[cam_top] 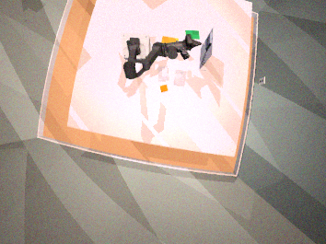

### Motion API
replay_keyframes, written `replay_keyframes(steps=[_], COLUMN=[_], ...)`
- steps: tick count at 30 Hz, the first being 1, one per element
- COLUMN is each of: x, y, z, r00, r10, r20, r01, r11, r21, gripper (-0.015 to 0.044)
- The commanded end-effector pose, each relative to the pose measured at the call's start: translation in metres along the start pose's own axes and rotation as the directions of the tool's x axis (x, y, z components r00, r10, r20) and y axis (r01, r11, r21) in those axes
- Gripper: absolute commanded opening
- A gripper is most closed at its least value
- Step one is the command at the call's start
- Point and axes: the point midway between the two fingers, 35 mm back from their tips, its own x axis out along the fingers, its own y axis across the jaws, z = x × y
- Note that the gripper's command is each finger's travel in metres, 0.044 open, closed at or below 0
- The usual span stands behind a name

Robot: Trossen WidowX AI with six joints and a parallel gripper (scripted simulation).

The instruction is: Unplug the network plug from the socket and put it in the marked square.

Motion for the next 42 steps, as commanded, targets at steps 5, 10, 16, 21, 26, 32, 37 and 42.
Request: replay_keyframes(steps=[5,10,16,21,26,32,37,42], x=[-0.005,-0.008,-0.011,-0.014,-0.017,-0.020,-0.023,-0.026], y=[-0.001,-0.001,-0.001,-0.001,-0.001,-0.001,-0.001,-0.001], z=[-0.001,-0.002,-0.004,-0.005,-0.006,-0.007,-0.008,-0.009], r00=[1.000,1.000,1.000,1.000,1.000,1.000,1.000,1.000], r10=[-0.004,-0.004,-0.004,-0.004,-0.004,-0.004,-0.005,-0.005], r20=[0.004,0.004,0.004,0.004,0.004,0.003,0.003,0.003], r01=[0.004,0.004,0.004,0.004,0.004,0.004,0.005,0.005], r11=[1.000,1.000,1.000,1.000,1.000,1.000,1.000,1.000], r21=[0.000,0.000,0.000,0.000,0.000,0.000,0.000,0.001], gripper=[0.0000,0.0000,0.0000,0.0000,0.0000,0.0000,0.0000,0.0000])
